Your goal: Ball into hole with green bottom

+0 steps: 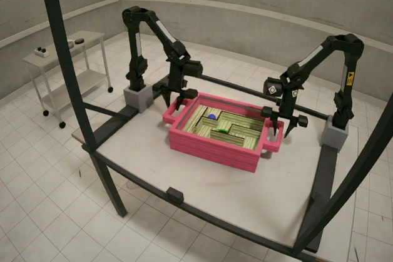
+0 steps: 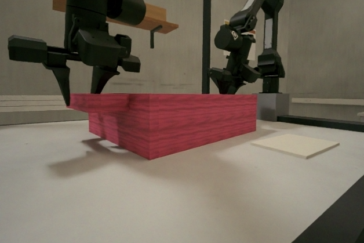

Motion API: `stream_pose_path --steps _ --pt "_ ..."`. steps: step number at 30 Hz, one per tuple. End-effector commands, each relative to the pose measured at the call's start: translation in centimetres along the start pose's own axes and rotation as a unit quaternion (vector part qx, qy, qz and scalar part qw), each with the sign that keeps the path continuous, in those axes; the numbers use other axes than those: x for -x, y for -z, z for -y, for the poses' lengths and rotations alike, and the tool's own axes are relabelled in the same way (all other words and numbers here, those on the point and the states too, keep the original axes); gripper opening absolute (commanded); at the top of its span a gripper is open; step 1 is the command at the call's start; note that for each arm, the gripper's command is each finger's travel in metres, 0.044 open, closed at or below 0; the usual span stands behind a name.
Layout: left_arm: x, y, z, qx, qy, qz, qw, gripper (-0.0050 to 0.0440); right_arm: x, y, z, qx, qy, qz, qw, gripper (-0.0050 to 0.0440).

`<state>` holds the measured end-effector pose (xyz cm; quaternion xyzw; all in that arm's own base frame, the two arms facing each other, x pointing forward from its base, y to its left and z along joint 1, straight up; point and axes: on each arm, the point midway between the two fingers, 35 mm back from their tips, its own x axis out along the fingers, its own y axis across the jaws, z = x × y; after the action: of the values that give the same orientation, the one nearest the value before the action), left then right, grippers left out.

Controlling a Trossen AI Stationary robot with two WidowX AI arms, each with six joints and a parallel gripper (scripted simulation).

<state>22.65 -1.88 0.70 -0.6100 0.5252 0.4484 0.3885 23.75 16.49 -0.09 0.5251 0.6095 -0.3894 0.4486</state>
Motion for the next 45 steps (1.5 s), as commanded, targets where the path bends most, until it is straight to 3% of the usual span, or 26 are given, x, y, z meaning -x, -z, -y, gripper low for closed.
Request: stream_pose_path --steps 1,45 --pt "0.38 0.17 0.50 -0.002 0.009 0.000 1.000 0.0183 -0.20 0.03 -0.03 0.000 -0.002 0.000 1.000 0.0183" --pt "0.37 0.15 0.39 -0.004 0.006 0.000 1.000 0.0183 0.19 0.15 -0.04 0.002 -0.007 -0.001 1.000 0.0183"
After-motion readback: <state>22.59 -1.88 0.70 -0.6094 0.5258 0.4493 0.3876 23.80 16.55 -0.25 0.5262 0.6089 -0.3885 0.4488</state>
